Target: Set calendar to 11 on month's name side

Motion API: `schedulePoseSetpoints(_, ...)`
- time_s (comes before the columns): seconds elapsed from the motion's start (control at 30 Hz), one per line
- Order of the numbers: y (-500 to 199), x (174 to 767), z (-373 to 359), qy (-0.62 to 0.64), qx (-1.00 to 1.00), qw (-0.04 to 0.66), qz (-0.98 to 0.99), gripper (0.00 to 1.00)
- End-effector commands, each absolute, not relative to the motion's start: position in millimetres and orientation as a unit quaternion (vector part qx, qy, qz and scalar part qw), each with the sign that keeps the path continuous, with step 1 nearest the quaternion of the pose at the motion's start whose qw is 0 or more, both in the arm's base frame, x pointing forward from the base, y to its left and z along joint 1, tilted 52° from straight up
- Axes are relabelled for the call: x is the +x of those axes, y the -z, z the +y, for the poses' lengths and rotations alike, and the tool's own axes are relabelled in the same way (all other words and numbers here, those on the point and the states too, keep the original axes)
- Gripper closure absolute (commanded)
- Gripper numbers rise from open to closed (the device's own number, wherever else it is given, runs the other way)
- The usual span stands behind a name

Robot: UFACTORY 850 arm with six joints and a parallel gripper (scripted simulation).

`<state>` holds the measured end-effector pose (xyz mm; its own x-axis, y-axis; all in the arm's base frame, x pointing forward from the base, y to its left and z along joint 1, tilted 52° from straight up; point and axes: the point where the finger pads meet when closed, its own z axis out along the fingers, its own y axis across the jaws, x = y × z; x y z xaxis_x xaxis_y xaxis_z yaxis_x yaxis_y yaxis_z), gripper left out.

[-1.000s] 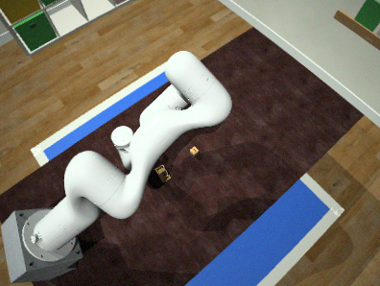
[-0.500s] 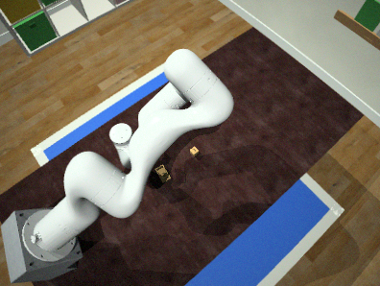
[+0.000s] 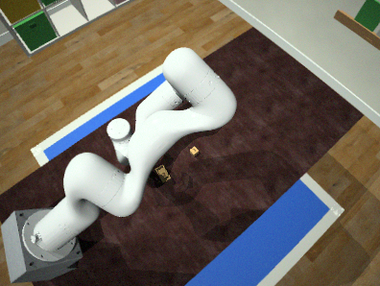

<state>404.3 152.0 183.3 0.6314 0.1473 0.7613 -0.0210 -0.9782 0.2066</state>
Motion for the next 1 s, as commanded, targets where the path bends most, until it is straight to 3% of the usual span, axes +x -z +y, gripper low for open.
schedulePoseSetpoints(0.0, -184.2, 403.5, 152.3, -0.428, 0.898, 0.098, 0.035, 0.00)
schedulePoseSetpoints(0.3, -189.4, 406.3, 146.6, -0.427, 0.899, 0.095, 0.030, 0.00)
schedulePoseSetpoints(0.4, -230.4, 421.6, 99.9, -0.425, 0.902, 0.076, -0.005, 0.00)
schedulePoseSetpoints(0.77, -276.6, 424.6, 42.3, -0.435, 0.898, 0.066, -0.033, 0.00)
schedulePoseSetpoints(0.8, -276.6, 424.6, 42.3, -0.435, 0.898, 0.066, -0.033, 0.51)
schedulePoseSetpoints(0.97, -276.6, 424.6, 42.3, -0.435, 0.898, 0.066, -0.033, 0.51)
